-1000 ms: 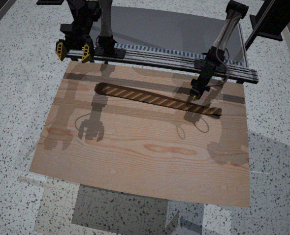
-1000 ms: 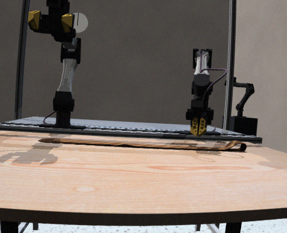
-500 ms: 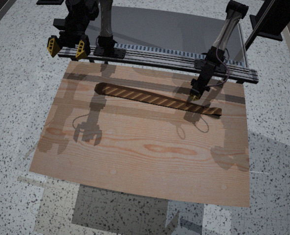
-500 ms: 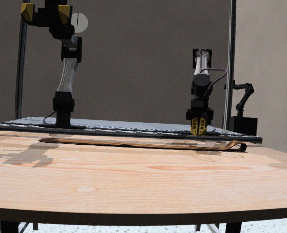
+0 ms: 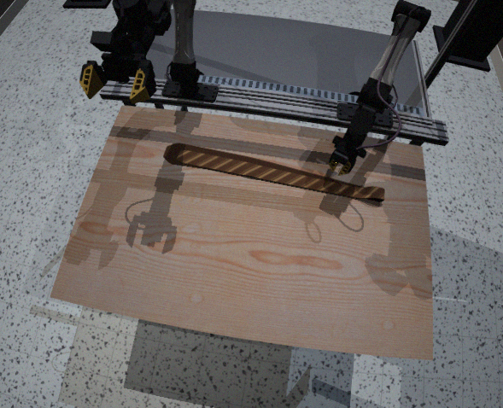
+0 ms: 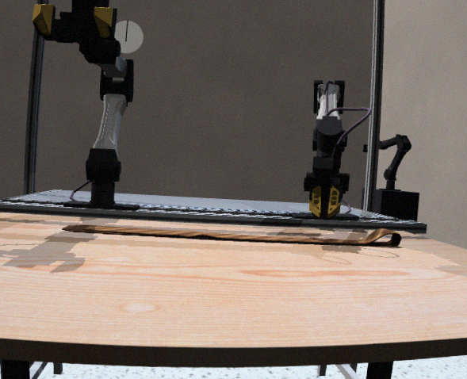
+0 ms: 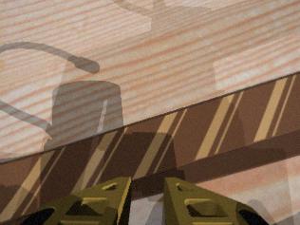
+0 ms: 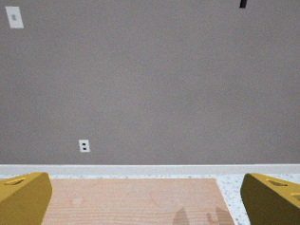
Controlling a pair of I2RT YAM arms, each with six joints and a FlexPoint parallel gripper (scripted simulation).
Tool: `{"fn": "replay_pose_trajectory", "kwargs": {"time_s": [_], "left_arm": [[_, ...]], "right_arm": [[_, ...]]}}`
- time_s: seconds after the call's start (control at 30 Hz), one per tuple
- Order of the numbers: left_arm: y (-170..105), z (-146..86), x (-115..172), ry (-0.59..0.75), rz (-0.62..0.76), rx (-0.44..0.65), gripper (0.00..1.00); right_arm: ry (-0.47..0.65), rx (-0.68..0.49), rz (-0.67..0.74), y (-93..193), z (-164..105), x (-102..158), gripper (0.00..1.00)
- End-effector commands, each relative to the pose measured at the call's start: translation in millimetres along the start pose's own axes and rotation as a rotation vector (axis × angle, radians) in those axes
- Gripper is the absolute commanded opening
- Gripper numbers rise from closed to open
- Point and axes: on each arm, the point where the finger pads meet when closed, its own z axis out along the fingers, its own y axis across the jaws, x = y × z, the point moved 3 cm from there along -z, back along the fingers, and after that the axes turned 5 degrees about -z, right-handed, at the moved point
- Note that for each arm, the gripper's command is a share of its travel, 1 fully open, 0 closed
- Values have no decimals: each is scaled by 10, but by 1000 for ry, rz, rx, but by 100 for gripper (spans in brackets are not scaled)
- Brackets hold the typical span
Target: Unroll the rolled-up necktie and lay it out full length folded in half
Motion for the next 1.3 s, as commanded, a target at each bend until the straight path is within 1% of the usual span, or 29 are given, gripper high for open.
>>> {"fn": "replay_pose_trajectory", "kwargs": {"time_s": [0.0, 0.23, 0.3, 0.8, 0.87, 1.27], "left_arm": [[42, -87, -120, -28, -6, -11, 21], [109, -231, -308, -87, -15, -31, 28], [109, -231, -308, -87, -15, -31, 28], [313, -658, -876, -262, -44, -92, 43], [313, -658, -876, -262, -44, -92, 43], [504, -1050, -1413, -427, -72, -150, 56]], "right_arm": [[-9, -1, 9, -13, 17, -55, 100], [-9, -1, 9, -13, 17, -55, 100], [-9, -1, 9, -13, 17, -55, 100], [-9, -1, 9, -13, 17, -55, 100], [-9, -1, 9, -13, 17, -55, 100], [-9, -1, 9, -13, 17, -55, 100]]}}
